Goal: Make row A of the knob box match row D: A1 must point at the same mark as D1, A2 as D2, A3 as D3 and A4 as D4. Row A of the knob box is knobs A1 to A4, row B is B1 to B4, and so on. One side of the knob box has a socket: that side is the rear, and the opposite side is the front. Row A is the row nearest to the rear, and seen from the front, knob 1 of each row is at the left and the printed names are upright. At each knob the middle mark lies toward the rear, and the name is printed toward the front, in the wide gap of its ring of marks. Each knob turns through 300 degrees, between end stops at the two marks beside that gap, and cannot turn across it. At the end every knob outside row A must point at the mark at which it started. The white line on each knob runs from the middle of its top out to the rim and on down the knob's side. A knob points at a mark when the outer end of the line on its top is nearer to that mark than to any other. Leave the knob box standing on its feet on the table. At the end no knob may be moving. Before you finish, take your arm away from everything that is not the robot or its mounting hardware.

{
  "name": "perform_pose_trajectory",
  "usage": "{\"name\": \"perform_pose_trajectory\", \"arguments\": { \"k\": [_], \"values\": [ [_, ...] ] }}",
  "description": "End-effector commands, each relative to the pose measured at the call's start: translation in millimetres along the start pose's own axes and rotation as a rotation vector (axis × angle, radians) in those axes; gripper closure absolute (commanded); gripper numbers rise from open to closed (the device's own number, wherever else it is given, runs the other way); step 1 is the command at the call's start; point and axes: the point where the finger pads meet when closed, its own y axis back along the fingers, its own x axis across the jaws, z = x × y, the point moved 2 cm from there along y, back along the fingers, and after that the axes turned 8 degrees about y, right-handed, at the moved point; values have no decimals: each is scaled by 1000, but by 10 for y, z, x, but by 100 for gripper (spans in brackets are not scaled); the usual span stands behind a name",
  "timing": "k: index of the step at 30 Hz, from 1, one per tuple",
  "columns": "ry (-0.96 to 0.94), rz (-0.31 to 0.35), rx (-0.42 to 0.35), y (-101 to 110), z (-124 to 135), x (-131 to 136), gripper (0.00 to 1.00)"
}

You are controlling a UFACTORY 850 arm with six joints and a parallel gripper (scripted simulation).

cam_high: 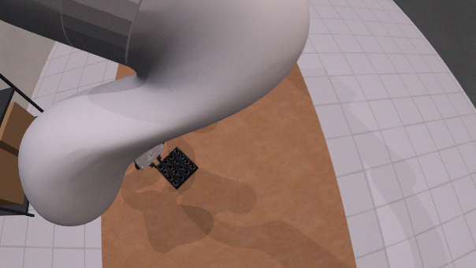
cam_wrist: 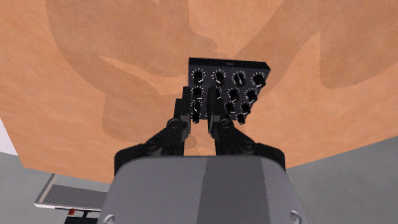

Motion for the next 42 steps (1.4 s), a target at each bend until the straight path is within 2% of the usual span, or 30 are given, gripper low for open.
{"name": "perform_pose_trajectory", "arguments": {
  "k": [1, 10, 14, 25, 27, 28, 42],
  "values": [
    [0, -1, 0, 4, 0, -3, 81],
    [-77, -1, 0, 13, 0, -3, 81],
    [-229, -1, 0, 31, 0, -3, 81],
    [-500, -1, 0, 63, 0, -3, 81],
    [-500, -1, 0, 63, 0, -3, 81],
    [-574, -1, 0, 72, 0, -2, 81],
    [-917, -1, 0, 112, 0, -1, 81]
  ]
}}
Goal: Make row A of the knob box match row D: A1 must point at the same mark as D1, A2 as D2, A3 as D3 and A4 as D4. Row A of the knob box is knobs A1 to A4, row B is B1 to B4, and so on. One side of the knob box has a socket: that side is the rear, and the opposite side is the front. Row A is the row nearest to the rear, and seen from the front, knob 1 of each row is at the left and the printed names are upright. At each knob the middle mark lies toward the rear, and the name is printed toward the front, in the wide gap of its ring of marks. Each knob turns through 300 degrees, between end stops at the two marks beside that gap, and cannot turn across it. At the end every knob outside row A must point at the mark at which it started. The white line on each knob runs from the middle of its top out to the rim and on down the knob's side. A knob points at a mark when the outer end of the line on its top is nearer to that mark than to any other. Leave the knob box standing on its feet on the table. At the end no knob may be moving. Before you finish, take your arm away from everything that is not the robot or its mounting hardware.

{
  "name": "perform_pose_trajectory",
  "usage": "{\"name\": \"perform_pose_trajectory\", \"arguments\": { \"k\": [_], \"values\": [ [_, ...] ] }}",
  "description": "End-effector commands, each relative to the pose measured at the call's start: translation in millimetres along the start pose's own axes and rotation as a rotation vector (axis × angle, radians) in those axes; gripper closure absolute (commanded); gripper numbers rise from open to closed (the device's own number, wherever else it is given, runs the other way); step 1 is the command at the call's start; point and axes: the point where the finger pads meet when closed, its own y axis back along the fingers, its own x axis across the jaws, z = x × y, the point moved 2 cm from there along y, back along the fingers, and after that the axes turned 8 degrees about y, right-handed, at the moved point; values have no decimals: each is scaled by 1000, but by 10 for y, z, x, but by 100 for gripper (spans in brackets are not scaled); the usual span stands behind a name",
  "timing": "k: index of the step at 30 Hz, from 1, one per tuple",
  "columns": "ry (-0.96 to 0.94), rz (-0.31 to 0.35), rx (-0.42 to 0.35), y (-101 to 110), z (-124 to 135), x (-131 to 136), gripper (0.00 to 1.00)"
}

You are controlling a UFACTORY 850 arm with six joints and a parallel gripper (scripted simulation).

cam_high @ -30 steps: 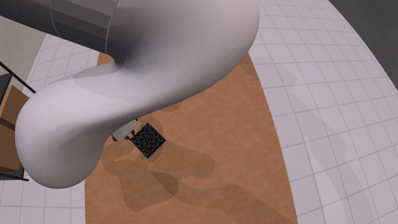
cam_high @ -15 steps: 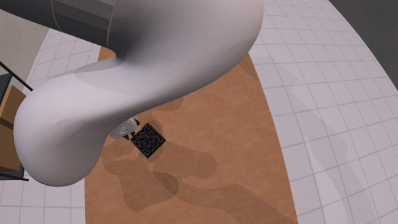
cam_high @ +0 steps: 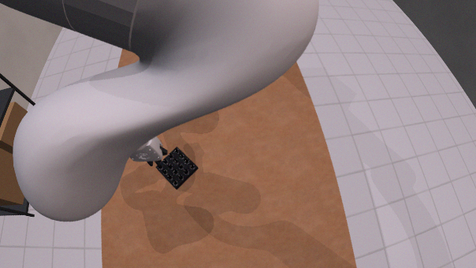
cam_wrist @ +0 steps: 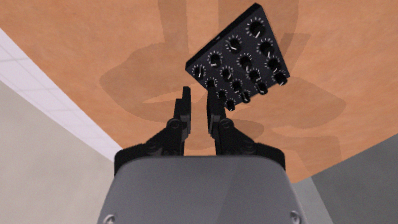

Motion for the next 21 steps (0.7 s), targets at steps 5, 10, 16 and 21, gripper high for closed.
{"name": "perform_pose_trajectory", "arguments": {
  "k": [5, 10, 16, 21],
  "values": [
    [-246, 11, 8, 31, 3, -4, 81],
    [-370, 11, 9, 45, 3, -4, 81],
    [-522, 10, 9, 63, 2, -4, 81],
    [-642, 9, 10, 77, 2, -4, 81]
  ]
}}
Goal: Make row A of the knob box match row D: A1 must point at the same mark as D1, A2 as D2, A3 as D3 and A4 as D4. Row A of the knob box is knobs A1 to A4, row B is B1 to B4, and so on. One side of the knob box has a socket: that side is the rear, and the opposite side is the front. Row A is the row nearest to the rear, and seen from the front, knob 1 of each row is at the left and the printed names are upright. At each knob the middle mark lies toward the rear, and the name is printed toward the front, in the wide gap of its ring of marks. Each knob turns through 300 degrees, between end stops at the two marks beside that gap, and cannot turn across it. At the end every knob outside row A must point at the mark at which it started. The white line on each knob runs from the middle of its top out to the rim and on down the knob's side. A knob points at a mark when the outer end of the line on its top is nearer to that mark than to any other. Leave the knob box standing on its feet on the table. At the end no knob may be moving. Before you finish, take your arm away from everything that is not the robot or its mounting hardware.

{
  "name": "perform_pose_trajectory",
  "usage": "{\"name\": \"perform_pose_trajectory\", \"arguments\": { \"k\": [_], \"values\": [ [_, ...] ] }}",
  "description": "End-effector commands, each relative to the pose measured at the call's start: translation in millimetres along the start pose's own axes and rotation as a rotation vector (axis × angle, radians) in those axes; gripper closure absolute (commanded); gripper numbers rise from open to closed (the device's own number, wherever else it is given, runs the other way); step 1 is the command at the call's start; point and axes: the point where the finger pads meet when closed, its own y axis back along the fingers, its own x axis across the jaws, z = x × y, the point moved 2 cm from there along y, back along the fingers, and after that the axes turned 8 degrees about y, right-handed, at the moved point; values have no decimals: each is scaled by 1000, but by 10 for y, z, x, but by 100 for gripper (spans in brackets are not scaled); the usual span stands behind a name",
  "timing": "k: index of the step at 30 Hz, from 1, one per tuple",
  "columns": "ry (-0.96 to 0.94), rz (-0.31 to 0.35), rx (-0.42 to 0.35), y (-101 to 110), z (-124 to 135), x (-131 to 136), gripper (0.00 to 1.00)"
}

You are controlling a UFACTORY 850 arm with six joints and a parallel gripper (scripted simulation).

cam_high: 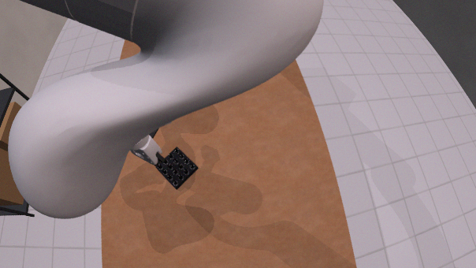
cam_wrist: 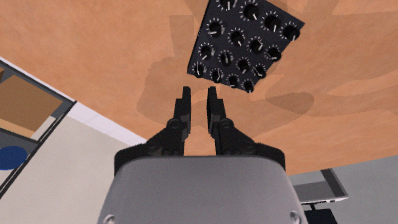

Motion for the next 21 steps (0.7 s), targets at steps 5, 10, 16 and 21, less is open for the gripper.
{"name": "perform_pose_trajectory", "arguments": {
  "k": [5, 10, 16, 21],
  "values": [
    [-253, 6, 12, 31, 4, -2, 81],
    [-353, 5, 13, 43, 4, -2, 81],
    [-364, 5, 13, 44, 4, -2, 81],
    [-364, 5, 13, 44, 4, -2, 81]
  ]
}}
